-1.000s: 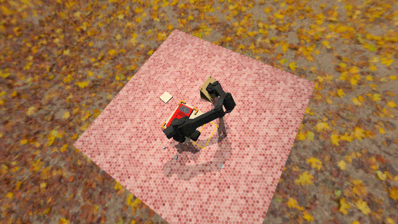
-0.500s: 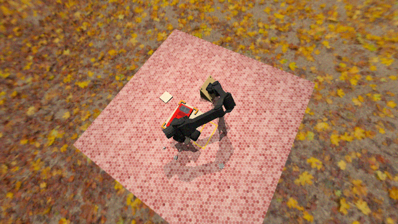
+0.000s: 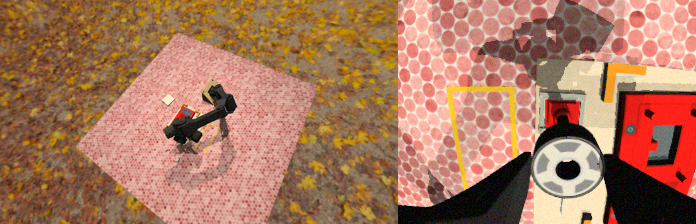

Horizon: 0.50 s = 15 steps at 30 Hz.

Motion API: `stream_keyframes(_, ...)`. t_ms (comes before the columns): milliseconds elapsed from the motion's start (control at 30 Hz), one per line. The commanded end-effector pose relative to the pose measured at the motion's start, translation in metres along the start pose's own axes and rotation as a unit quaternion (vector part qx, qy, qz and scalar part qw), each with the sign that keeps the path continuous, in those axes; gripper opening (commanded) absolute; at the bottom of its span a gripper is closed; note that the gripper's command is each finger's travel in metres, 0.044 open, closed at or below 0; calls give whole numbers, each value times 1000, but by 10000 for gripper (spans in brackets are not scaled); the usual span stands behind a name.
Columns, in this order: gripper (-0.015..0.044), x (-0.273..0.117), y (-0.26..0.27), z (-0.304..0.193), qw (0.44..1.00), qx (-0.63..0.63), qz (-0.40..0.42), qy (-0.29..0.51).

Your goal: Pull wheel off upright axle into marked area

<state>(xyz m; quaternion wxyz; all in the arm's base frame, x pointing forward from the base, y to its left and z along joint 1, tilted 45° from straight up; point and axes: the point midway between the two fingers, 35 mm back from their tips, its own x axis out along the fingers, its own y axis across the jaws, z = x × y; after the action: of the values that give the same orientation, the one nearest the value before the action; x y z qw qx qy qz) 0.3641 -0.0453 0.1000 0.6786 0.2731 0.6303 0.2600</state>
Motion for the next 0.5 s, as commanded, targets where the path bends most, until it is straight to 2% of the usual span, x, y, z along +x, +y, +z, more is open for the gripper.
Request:
stream_keyframes(0, 0, 2, 12, -6, 1000, 1, 1, 4)
stream_keyframes(467, 0, -4, 70, -42, 1000, 0, 1, 6)
